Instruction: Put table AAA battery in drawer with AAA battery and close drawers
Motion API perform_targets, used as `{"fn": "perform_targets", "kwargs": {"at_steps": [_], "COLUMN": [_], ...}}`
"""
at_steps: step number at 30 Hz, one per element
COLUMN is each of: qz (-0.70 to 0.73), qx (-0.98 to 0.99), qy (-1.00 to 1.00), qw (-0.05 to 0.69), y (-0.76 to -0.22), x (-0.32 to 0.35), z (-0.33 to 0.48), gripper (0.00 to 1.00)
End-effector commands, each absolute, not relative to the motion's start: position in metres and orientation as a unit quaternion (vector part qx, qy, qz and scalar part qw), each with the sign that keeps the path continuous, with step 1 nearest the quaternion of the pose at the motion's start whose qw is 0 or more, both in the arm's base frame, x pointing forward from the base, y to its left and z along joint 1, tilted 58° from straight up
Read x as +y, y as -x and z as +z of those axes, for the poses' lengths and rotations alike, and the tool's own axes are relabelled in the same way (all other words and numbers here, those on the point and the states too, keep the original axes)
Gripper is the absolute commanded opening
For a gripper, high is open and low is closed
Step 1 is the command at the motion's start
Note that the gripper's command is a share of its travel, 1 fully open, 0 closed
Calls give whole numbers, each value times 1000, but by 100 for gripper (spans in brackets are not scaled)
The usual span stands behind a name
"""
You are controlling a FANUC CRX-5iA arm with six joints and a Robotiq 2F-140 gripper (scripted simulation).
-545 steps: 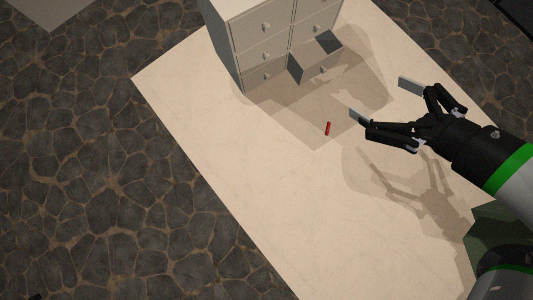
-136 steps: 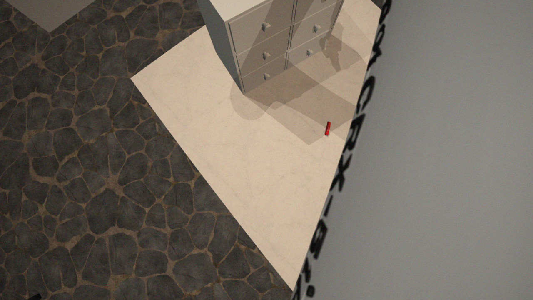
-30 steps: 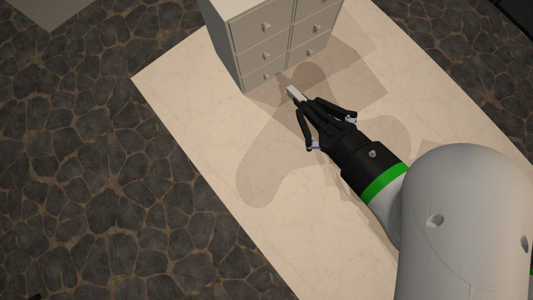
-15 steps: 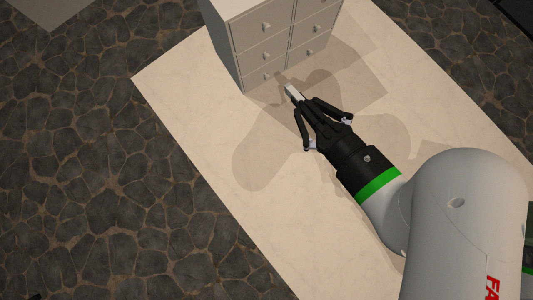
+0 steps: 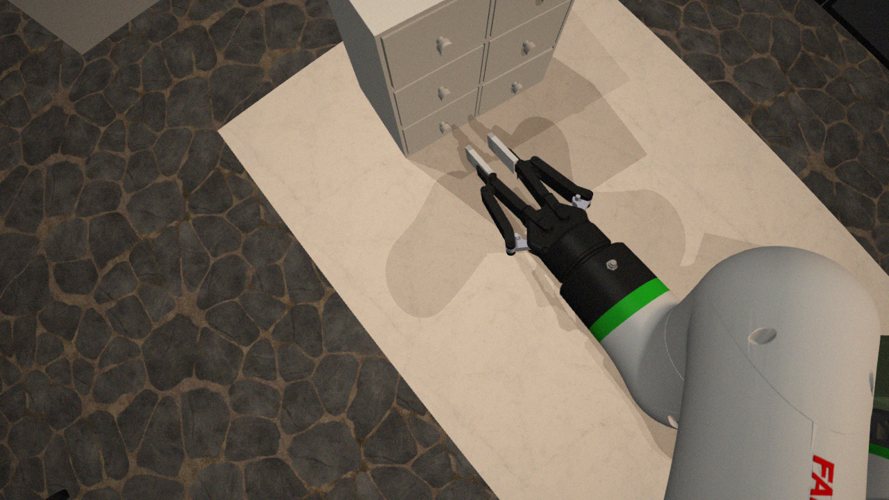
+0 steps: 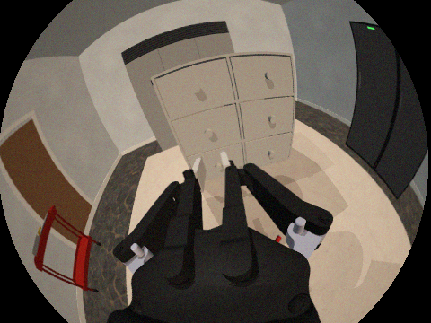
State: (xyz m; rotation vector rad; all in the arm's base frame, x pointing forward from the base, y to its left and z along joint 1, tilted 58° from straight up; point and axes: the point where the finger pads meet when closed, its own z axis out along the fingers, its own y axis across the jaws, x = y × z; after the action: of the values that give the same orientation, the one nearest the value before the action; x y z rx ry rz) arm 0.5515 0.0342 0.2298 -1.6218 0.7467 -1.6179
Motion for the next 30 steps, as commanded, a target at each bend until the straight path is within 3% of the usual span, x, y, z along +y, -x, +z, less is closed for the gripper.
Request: {"fn": "perform_targets", "kwargs": {"at_steps": [1,19,30], "qz": [-627,-627,-627], "qx": [289,289,289], "qy": [628,628,628], "qw": [358,358,358], "y": [-551,-554,-587], "x": [34,36,60], "z": [230,229,215], "gripper": [20,20,20]}}
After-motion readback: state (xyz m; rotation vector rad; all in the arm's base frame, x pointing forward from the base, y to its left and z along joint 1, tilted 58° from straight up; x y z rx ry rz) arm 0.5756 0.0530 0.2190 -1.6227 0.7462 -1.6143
